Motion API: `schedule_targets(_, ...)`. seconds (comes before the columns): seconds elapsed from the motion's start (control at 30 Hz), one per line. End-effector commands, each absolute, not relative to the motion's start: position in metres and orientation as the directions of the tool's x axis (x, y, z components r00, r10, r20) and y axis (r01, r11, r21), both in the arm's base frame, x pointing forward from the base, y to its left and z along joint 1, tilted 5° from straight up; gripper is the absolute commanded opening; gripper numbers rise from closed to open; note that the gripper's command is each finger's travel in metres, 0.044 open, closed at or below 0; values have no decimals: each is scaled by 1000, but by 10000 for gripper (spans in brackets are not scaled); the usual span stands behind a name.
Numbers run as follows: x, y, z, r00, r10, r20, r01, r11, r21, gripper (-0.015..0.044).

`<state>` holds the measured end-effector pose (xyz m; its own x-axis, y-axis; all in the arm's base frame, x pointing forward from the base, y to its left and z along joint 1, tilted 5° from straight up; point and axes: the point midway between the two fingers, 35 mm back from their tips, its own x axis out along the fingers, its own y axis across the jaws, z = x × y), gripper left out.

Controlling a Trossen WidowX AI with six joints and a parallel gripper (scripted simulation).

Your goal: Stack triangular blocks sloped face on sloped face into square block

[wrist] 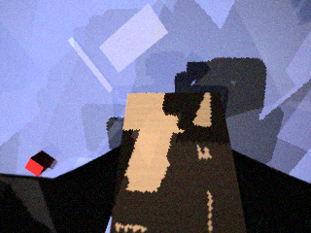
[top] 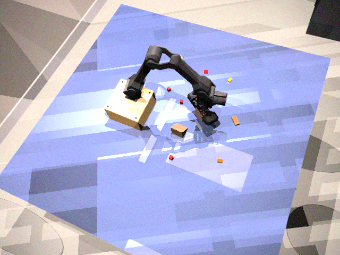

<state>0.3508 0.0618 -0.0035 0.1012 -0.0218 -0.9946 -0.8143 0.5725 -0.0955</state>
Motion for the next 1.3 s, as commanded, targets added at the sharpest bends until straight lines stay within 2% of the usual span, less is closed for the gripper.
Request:
schedule_targets(0.0, 352, 61, -3, 105, -27, -994, -867, 488, -105, 0)
schedule_targets(0.43, 352, 61, -3, 107, -29, -994, -979, 170, -111, 0)
schedule_targets(0.8, 352, 61, -3, 110, -29, -994, -989, -102, -106, 0)
schedule_targets(1.27, 352, 61, -3, 110, -29, -994, -989, -108, -106, 0)
